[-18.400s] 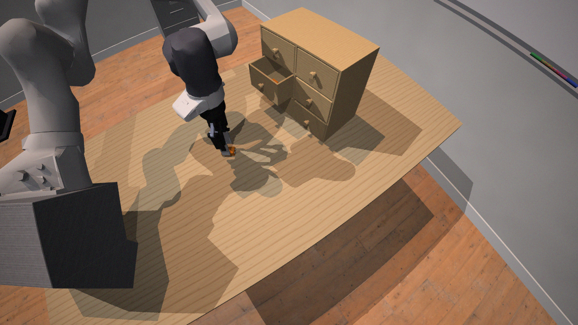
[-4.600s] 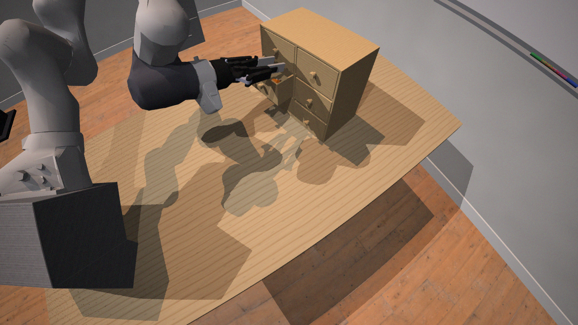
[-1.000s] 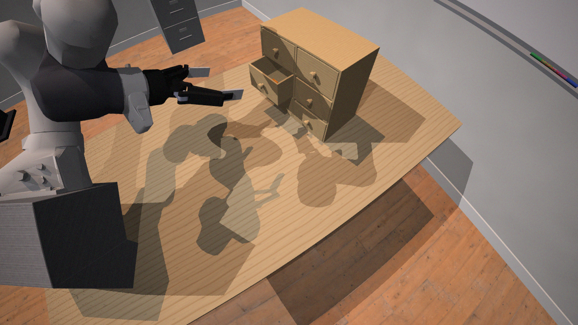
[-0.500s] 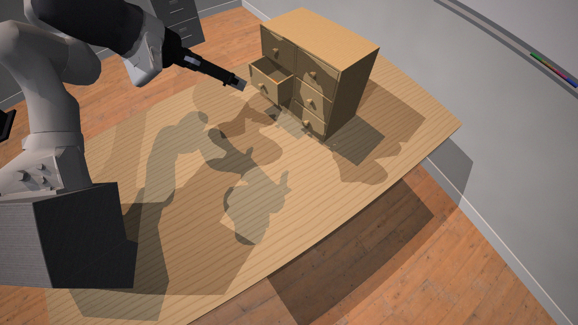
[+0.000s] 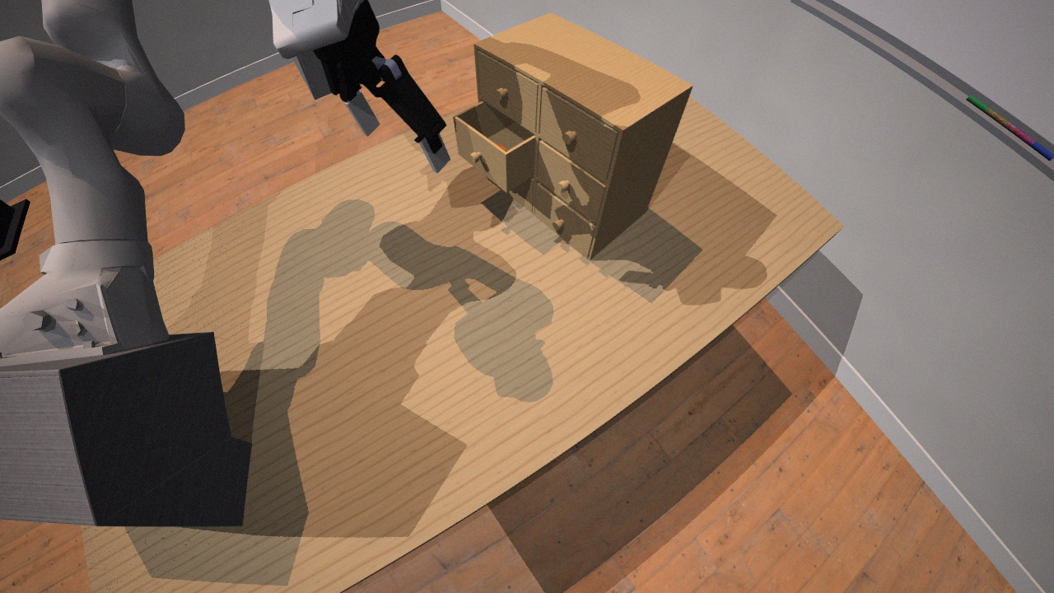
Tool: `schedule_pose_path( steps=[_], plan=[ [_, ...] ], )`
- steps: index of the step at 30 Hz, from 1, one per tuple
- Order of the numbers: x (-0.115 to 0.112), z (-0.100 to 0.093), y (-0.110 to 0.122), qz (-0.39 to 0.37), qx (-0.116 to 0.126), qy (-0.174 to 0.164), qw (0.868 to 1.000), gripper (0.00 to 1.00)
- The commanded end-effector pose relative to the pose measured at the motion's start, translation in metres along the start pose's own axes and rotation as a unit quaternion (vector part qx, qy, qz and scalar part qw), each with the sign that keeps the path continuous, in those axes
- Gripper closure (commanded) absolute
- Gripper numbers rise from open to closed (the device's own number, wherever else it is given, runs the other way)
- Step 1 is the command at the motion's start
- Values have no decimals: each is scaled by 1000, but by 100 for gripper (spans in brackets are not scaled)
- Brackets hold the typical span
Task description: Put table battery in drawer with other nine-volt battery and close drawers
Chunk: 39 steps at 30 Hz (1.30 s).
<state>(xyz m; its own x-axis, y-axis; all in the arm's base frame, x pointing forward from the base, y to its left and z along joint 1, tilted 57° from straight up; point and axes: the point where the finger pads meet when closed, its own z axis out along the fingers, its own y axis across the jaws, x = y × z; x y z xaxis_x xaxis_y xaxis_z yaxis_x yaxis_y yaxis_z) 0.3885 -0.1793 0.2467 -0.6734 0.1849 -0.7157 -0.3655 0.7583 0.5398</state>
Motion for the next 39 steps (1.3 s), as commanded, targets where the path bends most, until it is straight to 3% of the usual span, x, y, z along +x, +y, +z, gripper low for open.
schedule_pose_path(
  steps=[1,6,13,39],
  plan=[
    [8,0,2,85,-9,54,995,0],
    [8,-2,2,84,-12,80,993,0],
    [8,-3,1,84,-13,91,992,0],
    [8,-3,1,84,-13,93,992,0]
  ],
)
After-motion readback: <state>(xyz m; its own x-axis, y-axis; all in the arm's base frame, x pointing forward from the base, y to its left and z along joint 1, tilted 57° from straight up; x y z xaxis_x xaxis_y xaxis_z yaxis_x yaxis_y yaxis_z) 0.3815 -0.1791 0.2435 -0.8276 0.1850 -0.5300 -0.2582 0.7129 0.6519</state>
